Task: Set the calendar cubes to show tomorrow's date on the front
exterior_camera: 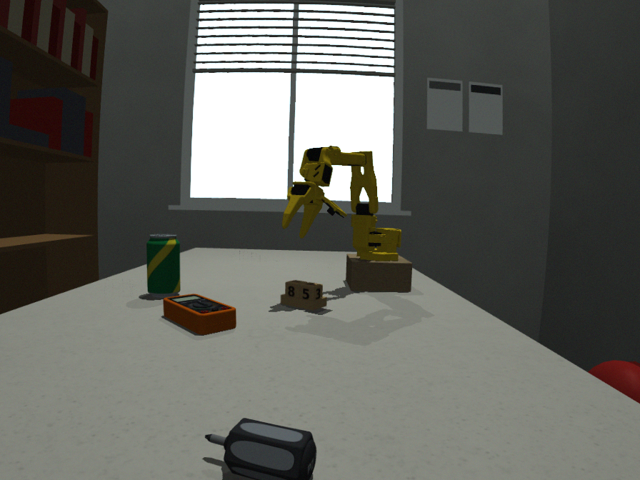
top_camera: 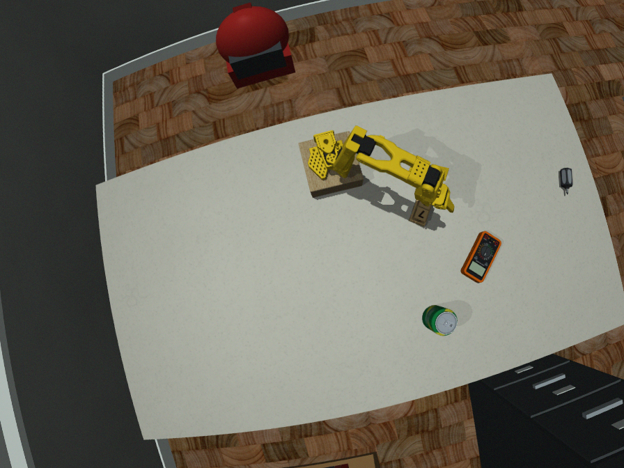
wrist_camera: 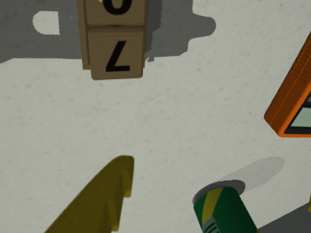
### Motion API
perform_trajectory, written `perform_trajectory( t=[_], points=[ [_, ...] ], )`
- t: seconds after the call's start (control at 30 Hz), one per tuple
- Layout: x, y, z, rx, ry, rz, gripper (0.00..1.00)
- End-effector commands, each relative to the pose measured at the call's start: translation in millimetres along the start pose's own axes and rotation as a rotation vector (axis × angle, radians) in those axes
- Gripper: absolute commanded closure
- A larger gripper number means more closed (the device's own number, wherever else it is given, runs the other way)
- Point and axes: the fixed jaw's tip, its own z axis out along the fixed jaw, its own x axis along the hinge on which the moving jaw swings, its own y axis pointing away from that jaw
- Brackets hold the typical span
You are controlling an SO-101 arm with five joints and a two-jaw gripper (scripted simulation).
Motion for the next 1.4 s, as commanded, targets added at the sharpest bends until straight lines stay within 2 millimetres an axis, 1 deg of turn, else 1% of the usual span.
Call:
perform_trajectory(
  t=[0.0, 0.17, 0.33, 1.1, 1.13, 1.37],
  points=[
    [2, 10, 14, -0.080, -0.007, 0.019, 0.65],
    [-1, 29, 39, -0.216, -0.021, 0.019, 0.65],
    [-2, 40, 50, -0.288, -0.028, 0.019, 0.65],
    [-2, 42, 52, -0.297, -0.029, 0.019, 0.65],
    [3, 41, 55, -0.300, -0.023, 0.059, 0.65],
    [3, 41, 55, -0.300, -0.023, 0.059, 0.65]
  ],
)
